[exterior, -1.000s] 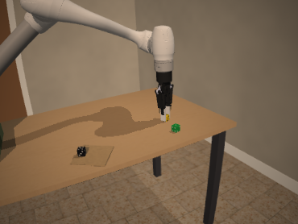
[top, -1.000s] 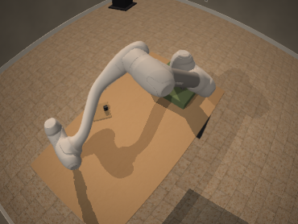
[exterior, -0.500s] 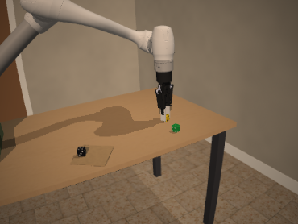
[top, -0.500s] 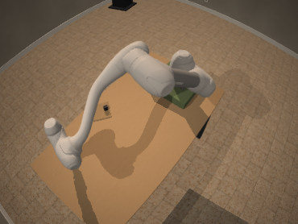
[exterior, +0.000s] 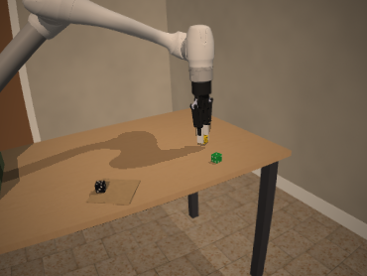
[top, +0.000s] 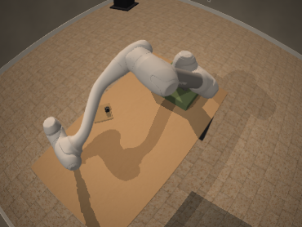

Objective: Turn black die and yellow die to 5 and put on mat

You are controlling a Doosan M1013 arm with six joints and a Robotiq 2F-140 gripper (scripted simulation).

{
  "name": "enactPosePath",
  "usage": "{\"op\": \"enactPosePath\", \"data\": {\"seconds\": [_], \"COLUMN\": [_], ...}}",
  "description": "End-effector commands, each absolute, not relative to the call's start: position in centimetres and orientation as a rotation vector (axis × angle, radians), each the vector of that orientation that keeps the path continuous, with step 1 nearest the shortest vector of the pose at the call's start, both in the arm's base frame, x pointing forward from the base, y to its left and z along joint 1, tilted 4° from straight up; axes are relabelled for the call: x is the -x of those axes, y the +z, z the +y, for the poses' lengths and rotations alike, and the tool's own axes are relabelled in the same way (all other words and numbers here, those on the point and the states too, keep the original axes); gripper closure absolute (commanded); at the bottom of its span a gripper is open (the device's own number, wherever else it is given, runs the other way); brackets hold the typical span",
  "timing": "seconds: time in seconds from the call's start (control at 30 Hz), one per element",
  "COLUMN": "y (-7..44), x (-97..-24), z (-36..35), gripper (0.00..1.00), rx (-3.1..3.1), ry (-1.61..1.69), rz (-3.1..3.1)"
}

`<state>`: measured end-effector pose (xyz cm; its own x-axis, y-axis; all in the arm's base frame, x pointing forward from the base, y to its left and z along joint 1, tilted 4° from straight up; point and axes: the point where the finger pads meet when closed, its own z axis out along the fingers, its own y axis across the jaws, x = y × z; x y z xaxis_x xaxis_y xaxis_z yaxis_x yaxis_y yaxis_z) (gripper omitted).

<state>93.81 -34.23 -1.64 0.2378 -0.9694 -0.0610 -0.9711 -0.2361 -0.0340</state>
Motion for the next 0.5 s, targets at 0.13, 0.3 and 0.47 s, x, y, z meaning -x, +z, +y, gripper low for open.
{"op": "enactPosePath", "data": {"seconds": [0.13, 0.3, 0.47], "y": [4.4, 5.4, 5.5], "x": [-93.9, -93.9, -93.9], "z": [-34.3, -34.4, -34.4], "gripper": [0.76, 0.76, 0.76], "rx": [2.417, 2.417, 2.417], "ry": [0.039, 0.039, 0.039], "rz": [1.898, 1.898, 1.898]}}
